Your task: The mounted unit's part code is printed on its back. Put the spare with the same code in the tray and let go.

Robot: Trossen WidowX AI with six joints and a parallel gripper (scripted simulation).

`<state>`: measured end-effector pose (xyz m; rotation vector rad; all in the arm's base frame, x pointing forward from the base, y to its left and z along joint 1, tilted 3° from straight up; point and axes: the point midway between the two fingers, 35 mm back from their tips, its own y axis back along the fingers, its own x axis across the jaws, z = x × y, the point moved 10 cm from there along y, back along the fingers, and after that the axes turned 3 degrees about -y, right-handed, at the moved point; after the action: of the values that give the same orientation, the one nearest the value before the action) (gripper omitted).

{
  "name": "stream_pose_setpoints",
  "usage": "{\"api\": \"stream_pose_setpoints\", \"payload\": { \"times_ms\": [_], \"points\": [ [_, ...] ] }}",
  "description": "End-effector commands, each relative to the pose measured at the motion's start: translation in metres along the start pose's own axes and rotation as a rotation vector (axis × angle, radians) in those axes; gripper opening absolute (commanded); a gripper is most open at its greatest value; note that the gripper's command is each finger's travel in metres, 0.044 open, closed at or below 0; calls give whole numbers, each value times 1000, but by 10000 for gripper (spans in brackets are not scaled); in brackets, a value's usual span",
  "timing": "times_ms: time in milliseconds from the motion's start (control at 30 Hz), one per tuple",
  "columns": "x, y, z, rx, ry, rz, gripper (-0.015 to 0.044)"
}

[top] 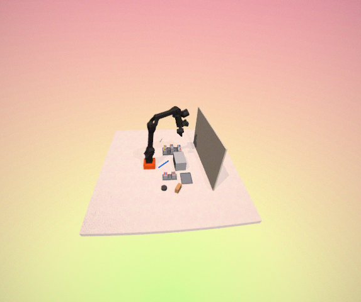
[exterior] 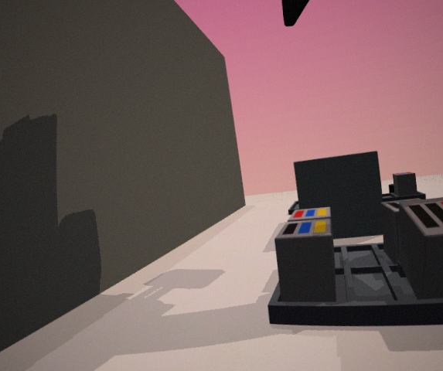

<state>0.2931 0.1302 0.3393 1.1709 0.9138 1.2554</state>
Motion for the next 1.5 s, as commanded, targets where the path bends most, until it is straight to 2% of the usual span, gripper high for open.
{"api": "stream_pose_setpoints", "payload": {
  "times_ms": [0,233,967,1067,1267,1467],
  "points": [
    [-45,-31,46,94,65,-58,440],
    [-128,-70,93,226,145,-71,440],
    [-127,-71,92,231,162,-69,440],
    [-93,-73,70,237,360,-43,440],
    [-23,-77,-4,246,874,28,440],
    [13,-84,-92,246,1387,105,440]
  ]
}}
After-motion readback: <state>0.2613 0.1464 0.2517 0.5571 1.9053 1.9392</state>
